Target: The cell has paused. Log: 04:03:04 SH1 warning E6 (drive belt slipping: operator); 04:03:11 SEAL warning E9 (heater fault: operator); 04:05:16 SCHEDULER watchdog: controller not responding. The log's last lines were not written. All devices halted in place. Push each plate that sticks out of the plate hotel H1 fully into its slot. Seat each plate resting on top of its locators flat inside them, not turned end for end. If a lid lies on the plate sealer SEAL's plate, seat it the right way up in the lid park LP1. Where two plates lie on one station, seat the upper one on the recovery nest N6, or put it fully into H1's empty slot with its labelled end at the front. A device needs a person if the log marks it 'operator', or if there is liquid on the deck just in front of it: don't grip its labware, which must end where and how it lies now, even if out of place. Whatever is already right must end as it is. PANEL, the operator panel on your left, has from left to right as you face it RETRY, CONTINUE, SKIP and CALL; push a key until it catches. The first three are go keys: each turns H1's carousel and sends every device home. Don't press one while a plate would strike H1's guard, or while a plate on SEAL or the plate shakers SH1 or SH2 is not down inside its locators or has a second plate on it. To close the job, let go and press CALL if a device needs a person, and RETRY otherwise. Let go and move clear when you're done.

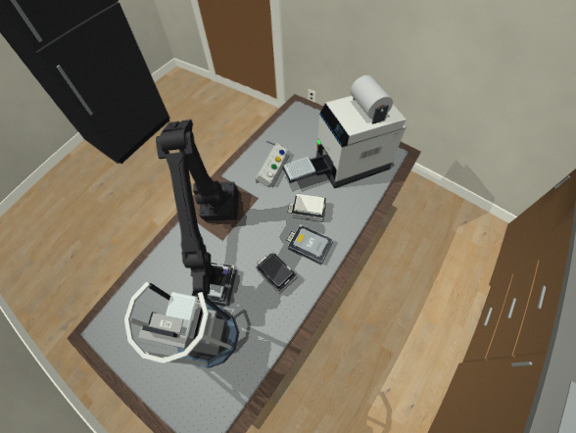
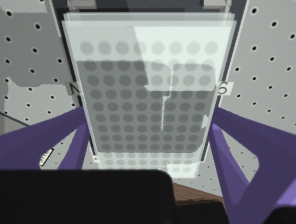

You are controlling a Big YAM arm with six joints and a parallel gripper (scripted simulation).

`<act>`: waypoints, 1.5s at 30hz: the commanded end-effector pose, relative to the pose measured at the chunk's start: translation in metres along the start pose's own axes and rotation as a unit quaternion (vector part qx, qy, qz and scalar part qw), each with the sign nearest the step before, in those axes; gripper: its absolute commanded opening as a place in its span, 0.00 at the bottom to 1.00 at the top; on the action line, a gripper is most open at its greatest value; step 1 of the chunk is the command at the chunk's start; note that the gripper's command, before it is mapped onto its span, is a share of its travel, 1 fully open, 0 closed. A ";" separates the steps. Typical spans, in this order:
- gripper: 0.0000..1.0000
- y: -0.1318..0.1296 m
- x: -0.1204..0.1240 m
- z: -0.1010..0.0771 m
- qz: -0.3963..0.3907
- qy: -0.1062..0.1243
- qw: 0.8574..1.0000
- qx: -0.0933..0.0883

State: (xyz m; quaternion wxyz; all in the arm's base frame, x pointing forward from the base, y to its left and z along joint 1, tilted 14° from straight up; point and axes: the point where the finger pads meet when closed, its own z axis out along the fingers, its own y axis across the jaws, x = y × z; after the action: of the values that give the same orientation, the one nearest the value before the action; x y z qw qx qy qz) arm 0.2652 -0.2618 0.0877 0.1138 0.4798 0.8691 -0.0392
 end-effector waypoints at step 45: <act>0.84 -0.002 -0.005 0.008 -0.001 -0.006 1.000 -0.002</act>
State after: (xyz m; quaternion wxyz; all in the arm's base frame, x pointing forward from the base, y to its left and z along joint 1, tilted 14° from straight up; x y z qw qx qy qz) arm 0.2657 -0.2624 0.0818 0.1145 0.4798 0.8690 -0.0394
